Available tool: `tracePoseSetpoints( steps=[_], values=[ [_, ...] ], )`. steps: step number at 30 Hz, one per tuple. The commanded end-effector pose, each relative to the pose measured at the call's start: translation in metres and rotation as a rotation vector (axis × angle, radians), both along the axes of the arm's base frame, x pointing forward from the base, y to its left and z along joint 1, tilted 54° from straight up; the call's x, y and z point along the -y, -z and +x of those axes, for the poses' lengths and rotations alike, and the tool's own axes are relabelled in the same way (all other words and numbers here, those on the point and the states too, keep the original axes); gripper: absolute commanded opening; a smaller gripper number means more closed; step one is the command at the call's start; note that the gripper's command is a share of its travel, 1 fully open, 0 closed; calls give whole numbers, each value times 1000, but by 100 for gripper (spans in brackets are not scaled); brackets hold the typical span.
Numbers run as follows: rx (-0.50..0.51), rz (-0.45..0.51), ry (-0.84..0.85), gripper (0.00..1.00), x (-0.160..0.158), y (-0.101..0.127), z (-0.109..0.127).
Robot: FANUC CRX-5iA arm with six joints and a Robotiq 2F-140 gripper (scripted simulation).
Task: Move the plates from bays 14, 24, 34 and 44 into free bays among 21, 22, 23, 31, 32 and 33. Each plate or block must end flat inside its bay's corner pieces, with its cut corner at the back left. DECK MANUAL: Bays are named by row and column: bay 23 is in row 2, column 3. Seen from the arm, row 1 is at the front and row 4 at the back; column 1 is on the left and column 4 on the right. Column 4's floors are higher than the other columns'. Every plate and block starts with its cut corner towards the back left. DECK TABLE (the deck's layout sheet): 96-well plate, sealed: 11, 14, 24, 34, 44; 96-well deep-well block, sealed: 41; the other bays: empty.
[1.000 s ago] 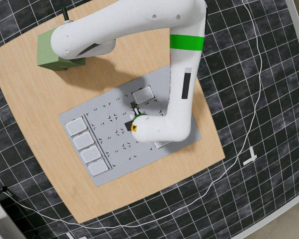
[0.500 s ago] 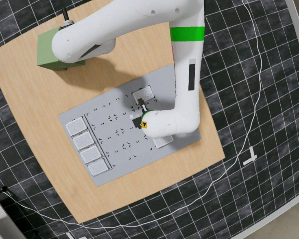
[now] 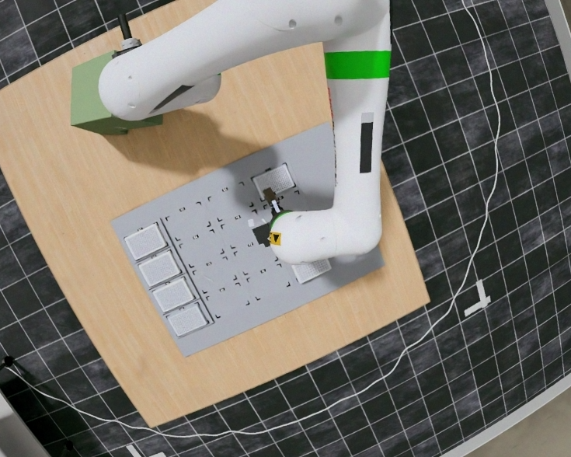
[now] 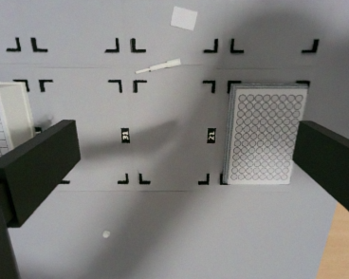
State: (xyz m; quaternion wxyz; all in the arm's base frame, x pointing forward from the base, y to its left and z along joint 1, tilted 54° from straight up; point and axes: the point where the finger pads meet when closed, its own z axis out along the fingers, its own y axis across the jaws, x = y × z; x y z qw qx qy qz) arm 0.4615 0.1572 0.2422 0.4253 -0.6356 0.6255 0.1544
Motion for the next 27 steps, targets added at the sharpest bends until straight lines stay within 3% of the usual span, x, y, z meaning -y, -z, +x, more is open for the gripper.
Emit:
tracePoseSetpoints(
  steps=[1,27],
  values=[
    [1,-1,1,100,1,0,0],
    [1,-1,1,100,1,-2,4]
  ],
)
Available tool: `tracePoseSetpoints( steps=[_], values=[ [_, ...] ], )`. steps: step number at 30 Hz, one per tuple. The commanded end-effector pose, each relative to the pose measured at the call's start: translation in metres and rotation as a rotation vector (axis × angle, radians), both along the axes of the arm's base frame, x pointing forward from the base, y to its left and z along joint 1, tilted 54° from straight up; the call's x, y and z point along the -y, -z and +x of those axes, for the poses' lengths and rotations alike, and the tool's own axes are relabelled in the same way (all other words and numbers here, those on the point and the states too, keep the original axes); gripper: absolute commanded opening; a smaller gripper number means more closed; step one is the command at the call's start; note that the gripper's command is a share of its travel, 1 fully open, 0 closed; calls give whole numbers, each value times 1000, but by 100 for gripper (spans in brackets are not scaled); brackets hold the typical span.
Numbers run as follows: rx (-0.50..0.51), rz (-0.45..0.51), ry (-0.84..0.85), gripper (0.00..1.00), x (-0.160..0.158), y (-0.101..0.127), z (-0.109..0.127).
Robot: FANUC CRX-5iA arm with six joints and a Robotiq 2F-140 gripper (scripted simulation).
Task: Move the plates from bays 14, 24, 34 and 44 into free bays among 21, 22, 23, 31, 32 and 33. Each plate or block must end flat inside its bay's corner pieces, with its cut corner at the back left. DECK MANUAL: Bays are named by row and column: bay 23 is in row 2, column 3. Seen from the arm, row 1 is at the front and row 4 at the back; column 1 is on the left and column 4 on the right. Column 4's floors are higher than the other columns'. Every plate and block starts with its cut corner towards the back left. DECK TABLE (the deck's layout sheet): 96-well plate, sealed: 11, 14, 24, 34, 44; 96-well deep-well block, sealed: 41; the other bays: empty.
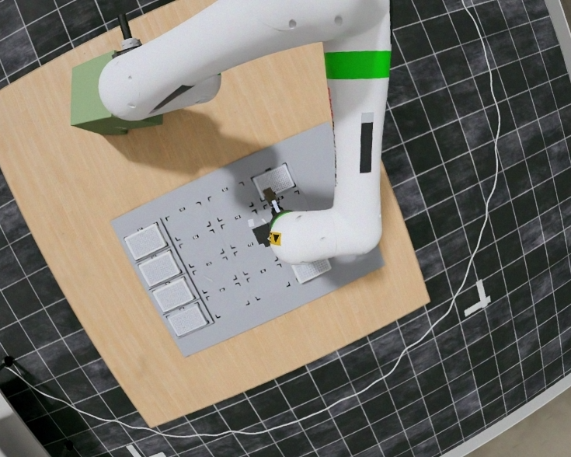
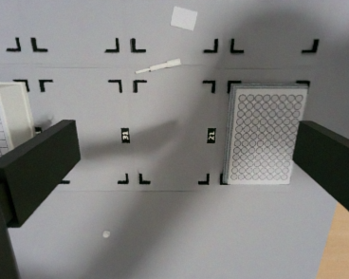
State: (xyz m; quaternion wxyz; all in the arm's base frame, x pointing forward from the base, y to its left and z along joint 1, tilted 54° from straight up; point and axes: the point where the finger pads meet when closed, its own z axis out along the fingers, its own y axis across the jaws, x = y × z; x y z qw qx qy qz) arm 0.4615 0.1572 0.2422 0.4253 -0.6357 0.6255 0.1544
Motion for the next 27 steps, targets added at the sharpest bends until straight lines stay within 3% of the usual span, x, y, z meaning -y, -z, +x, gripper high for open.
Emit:
tracePoseSetpoints(
  steps=[1,27],
  values=[
    [1,-1,1,100,2,-3,8],
    [1,-1,1,100,15,-34,89]
  ],
)
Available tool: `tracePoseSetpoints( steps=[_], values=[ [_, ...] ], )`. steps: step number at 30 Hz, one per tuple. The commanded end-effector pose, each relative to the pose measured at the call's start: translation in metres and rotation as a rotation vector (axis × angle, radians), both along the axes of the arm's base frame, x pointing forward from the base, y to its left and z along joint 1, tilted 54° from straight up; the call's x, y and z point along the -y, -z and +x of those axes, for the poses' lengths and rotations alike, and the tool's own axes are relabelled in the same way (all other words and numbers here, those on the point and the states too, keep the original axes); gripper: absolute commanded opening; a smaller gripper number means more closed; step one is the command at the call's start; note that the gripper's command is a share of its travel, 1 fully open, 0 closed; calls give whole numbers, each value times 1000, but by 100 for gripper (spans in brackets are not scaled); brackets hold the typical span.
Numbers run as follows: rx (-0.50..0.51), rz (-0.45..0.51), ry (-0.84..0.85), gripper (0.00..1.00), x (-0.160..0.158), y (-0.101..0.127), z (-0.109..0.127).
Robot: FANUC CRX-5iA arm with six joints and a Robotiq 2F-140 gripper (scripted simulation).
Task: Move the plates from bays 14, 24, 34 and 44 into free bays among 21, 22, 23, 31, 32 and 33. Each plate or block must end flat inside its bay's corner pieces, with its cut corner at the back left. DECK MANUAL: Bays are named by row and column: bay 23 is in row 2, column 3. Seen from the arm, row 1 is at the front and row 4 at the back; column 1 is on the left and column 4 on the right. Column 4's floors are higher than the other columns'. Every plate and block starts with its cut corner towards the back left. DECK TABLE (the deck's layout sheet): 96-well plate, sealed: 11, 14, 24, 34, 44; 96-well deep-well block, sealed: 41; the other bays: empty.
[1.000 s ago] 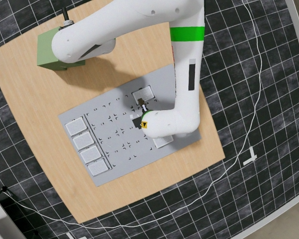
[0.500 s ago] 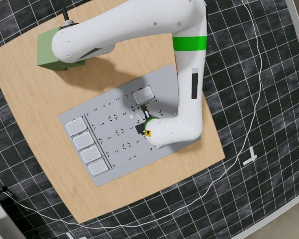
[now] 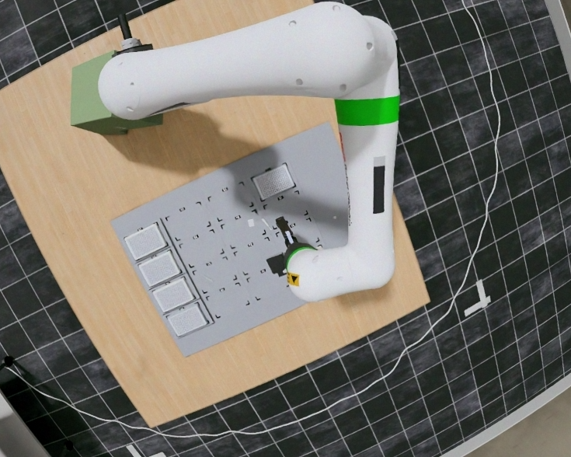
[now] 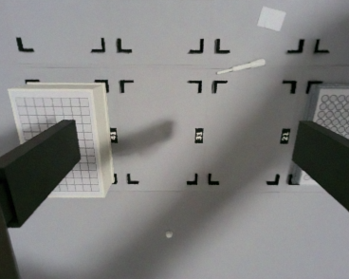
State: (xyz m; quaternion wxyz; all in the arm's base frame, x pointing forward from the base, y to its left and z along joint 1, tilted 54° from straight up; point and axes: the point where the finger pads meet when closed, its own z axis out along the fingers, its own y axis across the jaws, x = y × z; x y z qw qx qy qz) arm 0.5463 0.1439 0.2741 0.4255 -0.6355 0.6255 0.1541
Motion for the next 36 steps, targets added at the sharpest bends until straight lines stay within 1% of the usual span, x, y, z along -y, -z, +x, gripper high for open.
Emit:
tracePoseSetpoints(
  steps=[1,3,36],
  values=[
    [1,-1,1,100,2,-4,8],
    [1,-1,1,100,3,-6,15],
    [1,-1,1,100,3,-6,14]
  ],
)
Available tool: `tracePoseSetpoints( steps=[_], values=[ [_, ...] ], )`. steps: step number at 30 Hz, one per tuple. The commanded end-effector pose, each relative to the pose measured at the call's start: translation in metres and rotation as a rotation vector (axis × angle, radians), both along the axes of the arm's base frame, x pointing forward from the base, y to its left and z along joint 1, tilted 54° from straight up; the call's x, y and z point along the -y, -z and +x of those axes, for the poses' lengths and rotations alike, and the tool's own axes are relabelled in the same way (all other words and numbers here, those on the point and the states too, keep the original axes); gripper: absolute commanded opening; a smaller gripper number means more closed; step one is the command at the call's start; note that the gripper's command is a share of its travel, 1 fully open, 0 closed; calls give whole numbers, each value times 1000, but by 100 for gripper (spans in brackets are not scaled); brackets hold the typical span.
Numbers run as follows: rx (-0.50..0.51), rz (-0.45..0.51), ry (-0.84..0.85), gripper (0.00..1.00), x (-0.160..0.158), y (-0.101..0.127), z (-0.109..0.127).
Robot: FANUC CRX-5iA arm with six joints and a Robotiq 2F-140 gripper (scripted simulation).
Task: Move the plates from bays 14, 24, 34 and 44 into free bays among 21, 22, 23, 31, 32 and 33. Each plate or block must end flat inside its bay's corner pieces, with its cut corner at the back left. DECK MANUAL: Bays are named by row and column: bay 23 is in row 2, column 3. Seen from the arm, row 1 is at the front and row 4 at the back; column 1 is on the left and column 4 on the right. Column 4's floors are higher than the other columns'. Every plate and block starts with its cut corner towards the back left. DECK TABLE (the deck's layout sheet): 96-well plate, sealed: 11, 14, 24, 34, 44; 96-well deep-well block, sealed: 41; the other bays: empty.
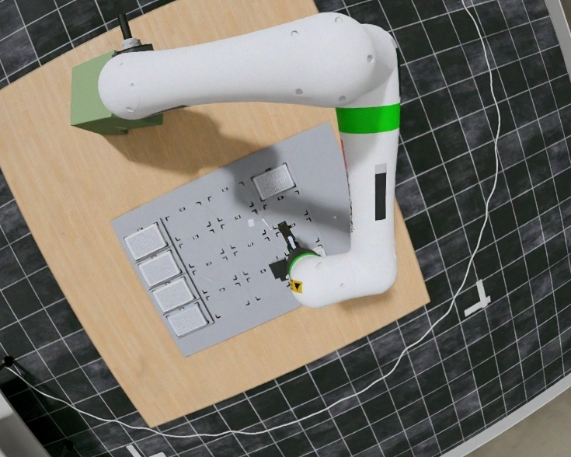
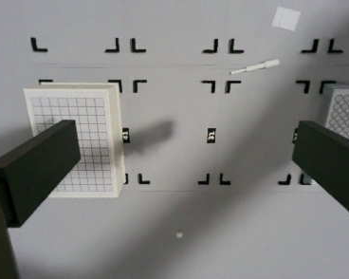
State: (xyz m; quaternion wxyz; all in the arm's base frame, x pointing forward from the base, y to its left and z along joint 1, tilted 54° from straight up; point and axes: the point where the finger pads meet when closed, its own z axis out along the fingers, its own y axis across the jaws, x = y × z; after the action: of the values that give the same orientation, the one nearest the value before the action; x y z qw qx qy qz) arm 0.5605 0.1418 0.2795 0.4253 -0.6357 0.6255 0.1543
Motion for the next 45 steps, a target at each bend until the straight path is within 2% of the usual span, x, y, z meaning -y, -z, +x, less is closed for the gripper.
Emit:
tracePoseSetpoints(
  steps=[1,14,45],
  values=[
    [1,-1,1,100,1,-1,0],
    [1,-1,1,100,1,-1,0],
    [1,-1,1,100,78,84,20]
  ],
)
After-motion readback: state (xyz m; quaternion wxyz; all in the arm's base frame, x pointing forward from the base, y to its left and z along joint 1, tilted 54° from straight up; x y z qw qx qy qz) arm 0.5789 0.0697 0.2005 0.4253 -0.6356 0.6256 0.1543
